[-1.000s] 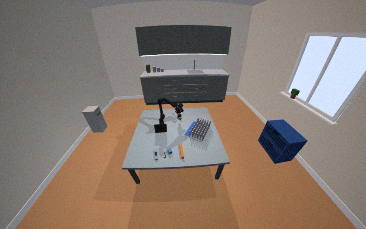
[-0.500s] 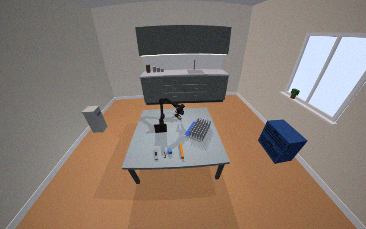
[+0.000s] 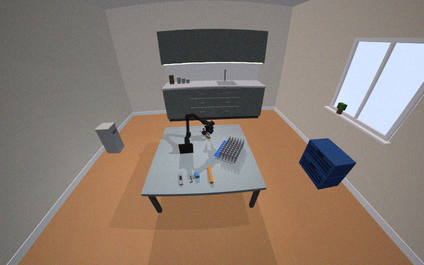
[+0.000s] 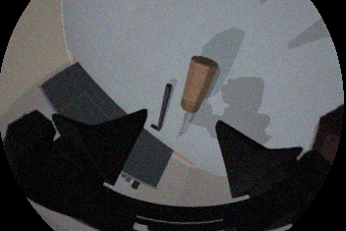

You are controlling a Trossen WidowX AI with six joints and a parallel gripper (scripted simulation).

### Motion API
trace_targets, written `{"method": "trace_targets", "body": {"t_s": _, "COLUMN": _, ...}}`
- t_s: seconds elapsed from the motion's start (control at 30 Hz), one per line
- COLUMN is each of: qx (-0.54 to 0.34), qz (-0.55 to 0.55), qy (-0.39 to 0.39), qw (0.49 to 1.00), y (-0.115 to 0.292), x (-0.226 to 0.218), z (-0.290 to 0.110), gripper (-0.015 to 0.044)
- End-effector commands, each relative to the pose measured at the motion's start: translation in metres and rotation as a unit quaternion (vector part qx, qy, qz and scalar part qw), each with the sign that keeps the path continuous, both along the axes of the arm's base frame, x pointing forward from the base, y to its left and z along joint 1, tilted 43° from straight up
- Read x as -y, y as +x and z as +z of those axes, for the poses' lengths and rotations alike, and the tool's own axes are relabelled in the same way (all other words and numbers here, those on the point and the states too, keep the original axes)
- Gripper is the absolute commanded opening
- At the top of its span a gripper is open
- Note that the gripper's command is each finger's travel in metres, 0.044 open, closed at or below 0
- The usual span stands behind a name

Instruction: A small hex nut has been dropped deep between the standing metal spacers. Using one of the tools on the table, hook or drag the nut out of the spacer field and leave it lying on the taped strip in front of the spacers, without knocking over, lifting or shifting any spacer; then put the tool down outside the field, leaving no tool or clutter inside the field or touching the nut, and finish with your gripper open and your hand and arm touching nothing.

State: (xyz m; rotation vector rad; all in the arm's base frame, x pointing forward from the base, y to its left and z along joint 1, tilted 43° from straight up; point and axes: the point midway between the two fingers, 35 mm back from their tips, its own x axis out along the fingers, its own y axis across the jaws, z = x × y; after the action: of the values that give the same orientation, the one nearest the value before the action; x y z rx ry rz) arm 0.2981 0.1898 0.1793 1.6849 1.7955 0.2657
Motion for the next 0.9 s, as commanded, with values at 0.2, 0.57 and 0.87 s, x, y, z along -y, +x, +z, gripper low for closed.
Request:
{"method": "trace_targets", "body": {"t_s": 0.2, "qx": -0.006, "qz": 0.0, "qy": 0.003, "qw": 1.0, "y": 0.0, "x": 0.0, "z": 0.0, "gripper": 0.028}}
{"method": "trace_targets", "body": {"t_s": 0.57, "qx": -0.006, "qz": 0.001, "qy": 0.002, "qw": 1.0, "y": 0.001, "x": -0.005, "z": -0.005, "gripper": 0.028}}
{"method": "trace_targets", "body": {"t_s": 0.87, "qx": -0.006, "qz": 0.001, "qy": 0.0, "qw": 1.0, "y": 0.003, "x": -0.014, "z": -0.016, "gripper": 0.028}}
